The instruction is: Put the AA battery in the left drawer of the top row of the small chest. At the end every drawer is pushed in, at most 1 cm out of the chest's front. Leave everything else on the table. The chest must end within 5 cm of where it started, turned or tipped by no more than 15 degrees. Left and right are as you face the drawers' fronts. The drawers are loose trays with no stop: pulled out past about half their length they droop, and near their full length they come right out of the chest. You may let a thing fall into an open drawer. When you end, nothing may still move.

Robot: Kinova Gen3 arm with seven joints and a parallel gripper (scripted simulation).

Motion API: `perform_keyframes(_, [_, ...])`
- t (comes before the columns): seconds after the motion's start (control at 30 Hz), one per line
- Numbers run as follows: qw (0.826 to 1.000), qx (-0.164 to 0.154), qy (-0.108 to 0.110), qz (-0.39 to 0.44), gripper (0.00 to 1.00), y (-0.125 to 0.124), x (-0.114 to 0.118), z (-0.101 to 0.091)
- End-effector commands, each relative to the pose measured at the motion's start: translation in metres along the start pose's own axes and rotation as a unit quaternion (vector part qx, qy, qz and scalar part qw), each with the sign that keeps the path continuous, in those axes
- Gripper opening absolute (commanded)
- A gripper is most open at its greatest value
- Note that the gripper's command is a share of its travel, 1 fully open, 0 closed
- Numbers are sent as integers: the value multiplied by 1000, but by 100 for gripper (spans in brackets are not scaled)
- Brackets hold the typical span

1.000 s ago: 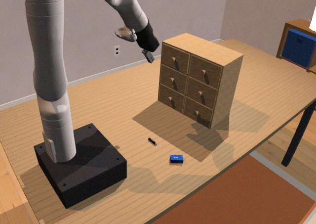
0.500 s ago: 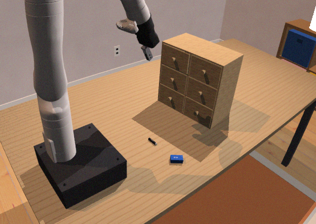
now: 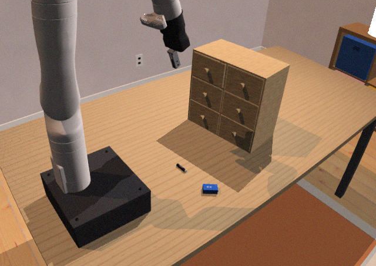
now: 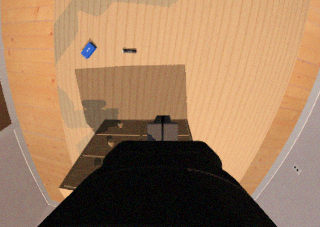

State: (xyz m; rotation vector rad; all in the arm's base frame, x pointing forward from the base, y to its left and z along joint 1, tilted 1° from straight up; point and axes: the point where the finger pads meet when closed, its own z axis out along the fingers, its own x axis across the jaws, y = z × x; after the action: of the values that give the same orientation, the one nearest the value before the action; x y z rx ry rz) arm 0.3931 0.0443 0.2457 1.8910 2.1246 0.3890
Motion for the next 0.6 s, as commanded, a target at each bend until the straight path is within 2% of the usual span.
perform_keyframes(0.0, [1000,10,3,0,0,1,2,-2])
perform_keyframes(0.57, [998,66,3,0,0,-3,1,-19])
